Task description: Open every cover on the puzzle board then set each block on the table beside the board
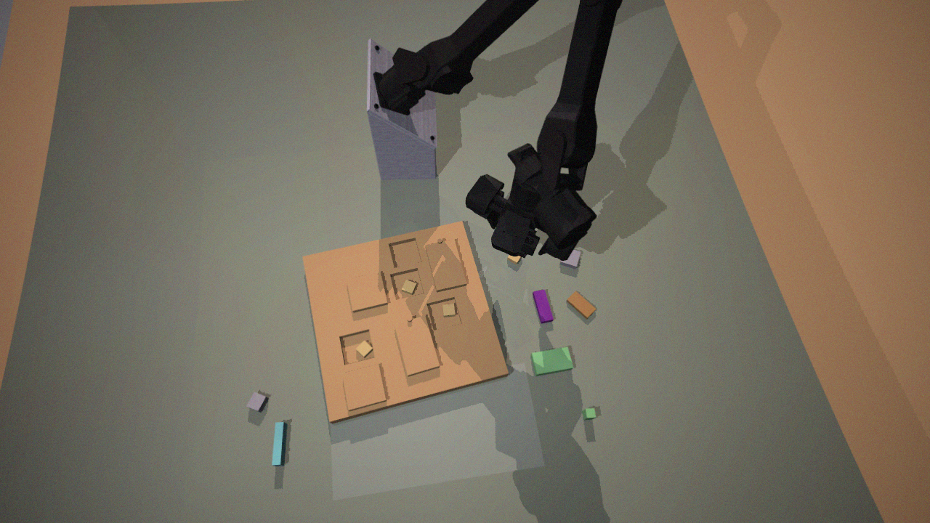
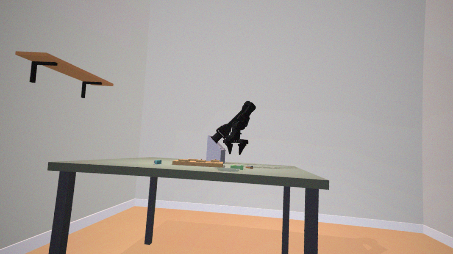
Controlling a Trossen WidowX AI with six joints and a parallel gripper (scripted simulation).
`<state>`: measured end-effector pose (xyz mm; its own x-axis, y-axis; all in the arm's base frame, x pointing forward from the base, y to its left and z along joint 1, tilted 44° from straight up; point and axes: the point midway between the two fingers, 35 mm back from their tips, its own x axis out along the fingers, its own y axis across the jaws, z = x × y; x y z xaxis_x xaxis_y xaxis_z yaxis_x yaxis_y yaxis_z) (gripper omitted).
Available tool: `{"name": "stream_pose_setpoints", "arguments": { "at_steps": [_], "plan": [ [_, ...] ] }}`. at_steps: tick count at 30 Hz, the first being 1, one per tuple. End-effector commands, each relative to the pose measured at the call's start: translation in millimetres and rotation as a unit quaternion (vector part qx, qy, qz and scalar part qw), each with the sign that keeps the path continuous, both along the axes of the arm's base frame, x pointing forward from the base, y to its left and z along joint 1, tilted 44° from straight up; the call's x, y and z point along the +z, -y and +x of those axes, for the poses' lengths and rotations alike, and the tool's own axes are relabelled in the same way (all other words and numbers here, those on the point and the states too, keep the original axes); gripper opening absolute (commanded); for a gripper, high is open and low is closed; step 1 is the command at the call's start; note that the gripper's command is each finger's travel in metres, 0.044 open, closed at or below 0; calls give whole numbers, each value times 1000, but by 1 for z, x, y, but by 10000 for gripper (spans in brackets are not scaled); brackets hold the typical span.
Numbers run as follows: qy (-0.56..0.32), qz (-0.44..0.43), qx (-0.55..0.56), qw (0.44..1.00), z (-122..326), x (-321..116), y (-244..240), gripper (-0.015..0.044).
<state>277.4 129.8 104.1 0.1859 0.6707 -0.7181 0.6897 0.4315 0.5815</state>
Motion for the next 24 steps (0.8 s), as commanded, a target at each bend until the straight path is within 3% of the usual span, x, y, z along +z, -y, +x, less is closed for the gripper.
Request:
{"name": "stream_pose_setpoints", "arguments": {
  "at_steps": [1,8,16,24],
  "plan": [
    [12,-2,14,1000,0,2,4,387],
    [125,-44,139,982,15,-23,32,204],
    [250,-83,281,923,25,-53,66,0],
    [368,-113,411,827,28,-83,101,0]
  ]
}}
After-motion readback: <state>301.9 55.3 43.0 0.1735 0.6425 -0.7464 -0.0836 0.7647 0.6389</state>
